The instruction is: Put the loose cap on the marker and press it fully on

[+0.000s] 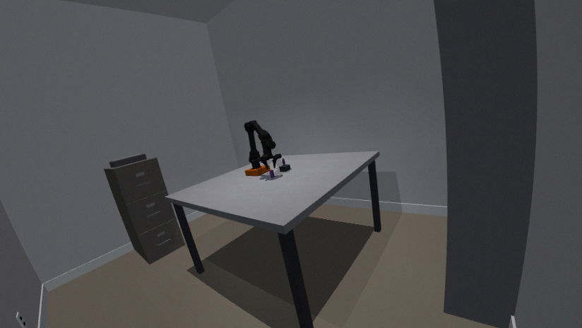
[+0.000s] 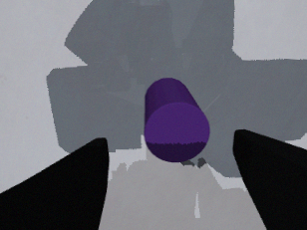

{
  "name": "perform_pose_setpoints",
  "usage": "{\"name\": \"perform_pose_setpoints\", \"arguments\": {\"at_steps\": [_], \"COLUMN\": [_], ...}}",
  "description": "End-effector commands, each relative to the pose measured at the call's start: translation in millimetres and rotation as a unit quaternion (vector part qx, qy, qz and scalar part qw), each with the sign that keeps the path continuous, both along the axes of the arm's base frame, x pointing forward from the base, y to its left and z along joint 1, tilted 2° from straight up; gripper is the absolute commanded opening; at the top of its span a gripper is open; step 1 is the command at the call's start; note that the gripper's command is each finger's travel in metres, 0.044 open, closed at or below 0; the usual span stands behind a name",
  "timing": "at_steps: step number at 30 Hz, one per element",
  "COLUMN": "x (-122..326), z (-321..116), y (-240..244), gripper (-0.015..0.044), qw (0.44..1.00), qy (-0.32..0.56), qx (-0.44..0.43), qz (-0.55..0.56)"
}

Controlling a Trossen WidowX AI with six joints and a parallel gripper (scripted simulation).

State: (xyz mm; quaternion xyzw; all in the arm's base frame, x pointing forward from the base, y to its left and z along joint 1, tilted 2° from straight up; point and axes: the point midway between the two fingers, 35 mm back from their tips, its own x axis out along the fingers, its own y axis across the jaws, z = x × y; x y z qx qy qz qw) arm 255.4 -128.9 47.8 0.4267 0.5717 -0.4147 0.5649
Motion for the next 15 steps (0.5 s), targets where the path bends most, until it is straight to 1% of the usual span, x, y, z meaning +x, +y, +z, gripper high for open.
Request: {"name": "perform_pose_setpoints", "arguments": {"at_steps": [1, 15], "x": [-2.5, -2.8], "z": [-8.2, -30.8], "y": [0.4, 0.9], "gripper": [0.0253, 0.0253], "qw": [1.0, 1.0], "qy": [0.006, 0.006], "qx": [-0.001, -0.001], "qz": [0.001, 0.002]}}
